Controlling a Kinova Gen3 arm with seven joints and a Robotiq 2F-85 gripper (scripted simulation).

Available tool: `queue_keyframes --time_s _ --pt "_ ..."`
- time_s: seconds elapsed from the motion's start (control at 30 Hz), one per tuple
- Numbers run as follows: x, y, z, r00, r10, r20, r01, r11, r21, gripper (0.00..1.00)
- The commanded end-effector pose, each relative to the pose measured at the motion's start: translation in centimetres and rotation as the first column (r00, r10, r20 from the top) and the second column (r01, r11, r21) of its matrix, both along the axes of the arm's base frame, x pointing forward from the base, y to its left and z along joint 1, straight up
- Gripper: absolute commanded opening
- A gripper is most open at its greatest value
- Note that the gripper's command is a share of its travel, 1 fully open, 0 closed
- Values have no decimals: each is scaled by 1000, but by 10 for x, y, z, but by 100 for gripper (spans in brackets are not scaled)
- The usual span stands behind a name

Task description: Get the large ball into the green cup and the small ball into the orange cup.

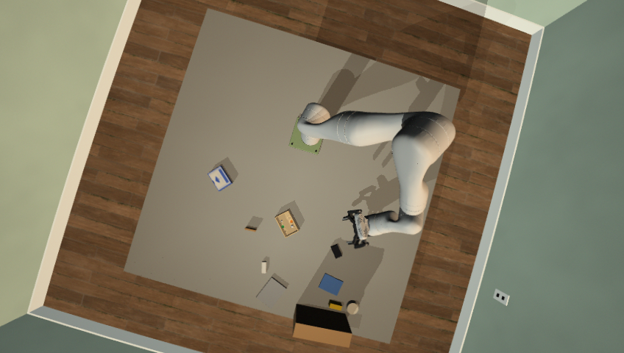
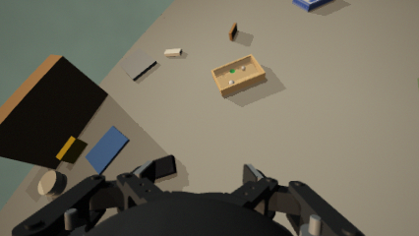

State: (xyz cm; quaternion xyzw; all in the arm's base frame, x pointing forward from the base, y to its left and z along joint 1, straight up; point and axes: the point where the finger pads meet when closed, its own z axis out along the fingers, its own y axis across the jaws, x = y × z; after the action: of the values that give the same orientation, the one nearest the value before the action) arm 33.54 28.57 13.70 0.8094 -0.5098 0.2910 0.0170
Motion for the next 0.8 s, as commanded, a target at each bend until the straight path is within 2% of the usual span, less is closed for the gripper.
queue_keyframes --time_s 0.0,0.07,0.1,0.37,0.4,0.67,0.7,0.77 --pt "2 -2 0 1000 -7 1 7 1000 1 100" --pt "2 -2 0 1000 -7 1 7 1000 1 100" --pt "7 -13 -4 998 -54 -23 54 998 14 100" --pt "7 -13 -4 998 -54 -23 54 998 14 100" --pt "11 -25 -9 994 -100 -46 101 995 26 100" --pt "11 -25 -9 994 -100 -46 101 995 26 100" --pt "15 -35 -13 987 -145 -69 148 988 39 100" --pt "15 -35 -13 987 -145 -69 148 988 39 100"
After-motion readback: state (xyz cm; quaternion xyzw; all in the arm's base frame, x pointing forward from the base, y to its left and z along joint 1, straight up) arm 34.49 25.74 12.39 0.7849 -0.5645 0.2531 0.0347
